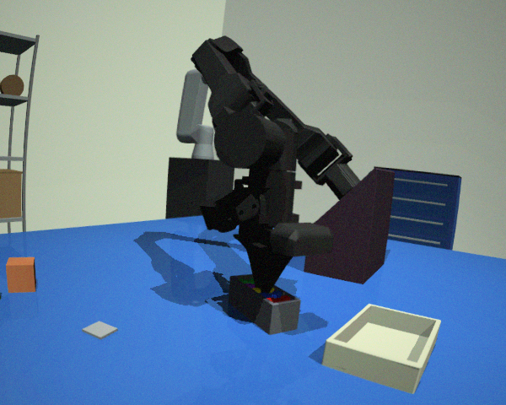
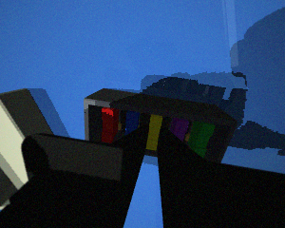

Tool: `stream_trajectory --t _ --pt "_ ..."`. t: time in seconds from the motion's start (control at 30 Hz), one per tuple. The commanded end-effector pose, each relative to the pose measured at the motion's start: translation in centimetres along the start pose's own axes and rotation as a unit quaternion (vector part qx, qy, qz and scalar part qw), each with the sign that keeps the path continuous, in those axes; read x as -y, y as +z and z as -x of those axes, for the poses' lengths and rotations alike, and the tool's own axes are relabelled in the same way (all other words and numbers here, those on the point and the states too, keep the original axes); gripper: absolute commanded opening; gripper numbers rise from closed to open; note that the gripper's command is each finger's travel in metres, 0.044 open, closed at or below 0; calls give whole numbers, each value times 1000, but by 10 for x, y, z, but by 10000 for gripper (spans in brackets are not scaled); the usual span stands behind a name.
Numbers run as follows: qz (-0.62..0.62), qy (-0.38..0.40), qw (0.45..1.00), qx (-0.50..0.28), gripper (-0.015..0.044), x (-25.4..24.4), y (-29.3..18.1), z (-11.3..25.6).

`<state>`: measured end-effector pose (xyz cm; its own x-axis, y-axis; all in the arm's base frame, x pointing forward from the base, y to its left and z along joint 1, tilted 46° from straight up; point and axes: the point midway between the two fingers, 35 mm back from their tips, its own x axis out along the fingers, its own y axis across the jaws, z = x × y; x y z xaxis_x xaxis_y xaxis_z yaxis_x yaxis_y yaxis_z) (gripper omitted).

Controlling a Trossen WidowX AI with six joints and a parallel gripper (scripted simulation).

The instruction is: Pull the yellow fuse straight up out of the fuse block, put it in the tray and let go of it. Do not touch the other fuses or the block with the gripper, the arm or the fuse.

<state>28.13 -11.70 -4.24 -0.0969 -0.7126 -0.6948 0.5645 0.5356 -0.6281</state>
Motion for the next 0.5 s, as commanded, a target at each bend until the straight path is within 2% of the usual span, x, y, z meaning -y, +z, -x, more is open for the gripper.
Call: stream_trajectory --t 0.0,0.1,0.47 --pt "0 0 1000 0 16 0 0 0" --pt "0 0 1000 0 0 0 0 0" --pt "0 0 1000 0 0 0 0 4"
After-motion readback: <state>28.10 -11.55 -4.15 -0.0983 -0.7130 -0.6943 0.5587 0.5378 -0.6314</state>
